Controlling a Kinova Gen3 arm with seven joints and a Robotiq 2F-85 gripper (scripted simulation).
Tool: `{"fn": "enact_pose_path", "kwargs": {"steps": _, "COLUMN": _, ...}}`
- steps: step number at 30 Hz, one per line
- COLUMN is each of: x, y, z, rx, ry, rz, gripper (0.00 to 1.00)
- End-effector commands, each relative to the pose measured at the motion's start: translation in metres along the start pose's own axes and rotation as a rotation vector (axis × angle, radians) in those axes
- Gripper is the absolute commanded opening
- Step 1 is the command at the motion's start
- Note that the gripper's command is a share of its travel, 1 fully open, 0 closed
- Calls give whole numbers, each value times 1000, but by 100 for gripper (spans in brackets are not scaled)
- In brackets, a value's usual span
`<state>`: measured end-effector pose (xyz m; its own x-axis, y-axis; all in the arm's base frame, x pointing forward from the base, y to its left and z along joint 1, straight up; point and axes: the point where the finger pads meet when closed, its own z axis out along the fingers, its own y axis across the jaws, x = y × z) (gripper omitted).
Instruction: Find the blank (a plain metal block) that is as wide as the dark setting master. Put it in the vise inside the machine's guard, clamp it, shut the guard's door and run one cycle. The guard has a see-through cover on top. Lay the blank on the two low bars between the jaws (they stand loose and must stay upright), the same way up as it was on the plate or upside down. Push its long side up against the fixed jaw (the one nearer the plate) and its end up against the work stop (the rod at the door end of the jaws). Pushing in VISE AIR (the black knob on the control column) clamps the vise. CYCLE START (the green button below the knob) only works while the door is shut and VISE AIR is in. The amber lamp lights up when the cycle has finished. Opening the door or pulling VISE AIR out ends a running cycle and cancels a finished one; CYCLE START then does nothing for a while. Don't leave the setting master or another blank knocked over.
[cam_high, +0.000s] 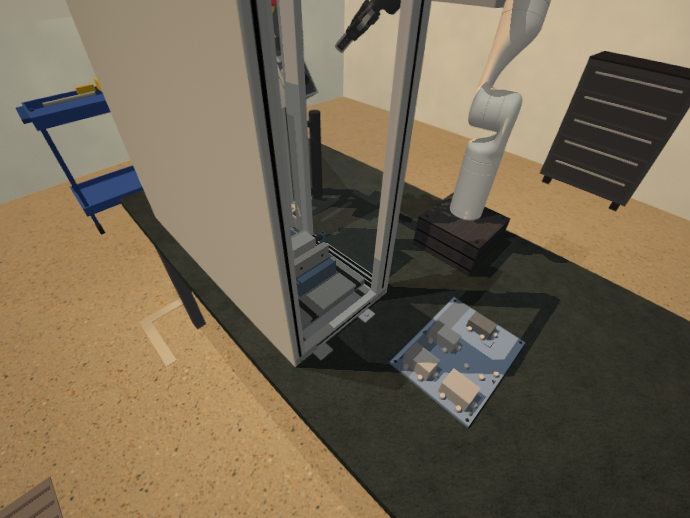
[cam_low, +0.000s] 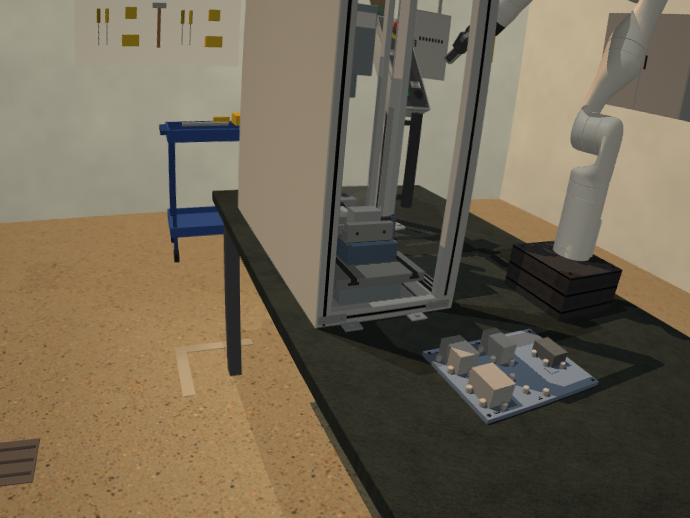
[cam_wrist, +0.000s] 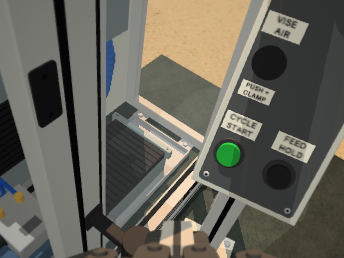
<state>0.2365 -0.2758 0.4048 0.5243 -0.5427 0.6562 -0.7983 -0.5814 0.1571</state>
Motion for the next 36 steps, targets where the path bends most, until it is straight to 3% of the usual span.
{"fn": "enact_pose_path", "kwargs": {"steps": 1, "x": 29, "y": 12, "z": -14, "rx": -64, "ry": 86, "rz": 114, "gripper": 10}}
{"fn": "enact_pose_path", "kwargs": {"steps": 2, "x": 37, "y": 15, "z": -18, "rx": -83, "ry": 111, "rz": 148, "gripper": 10}}
{"fn": "enact_pose_path", "kwargs": {"steps": 14, "x": 37, "y": 15, "z": -18, "rx": -83, "ry": 111, "rz": 148, "gripper": 10}}
{"fn": "enact_pose_path", "kwargs": {"steps": 19, "x": 67, "y": 28, "z": -32, "rx": -177, "ry": 235, "rz": 316, "gripper": 10}}
{"fn": "enact_pose_path", "kwargs": {"steps": 31, "x": 67, "y": 28, "z": -32, "rx": -177, "ry": 235, "rz": 316, "gripper": 10}}
{"fn": "enact_pose_path", "kwargs": {"steps": 36, "x": 67, "y": 28, "z": -32, "rx": -212, "ry": 280, "rz": 377, "gripper": 10}}
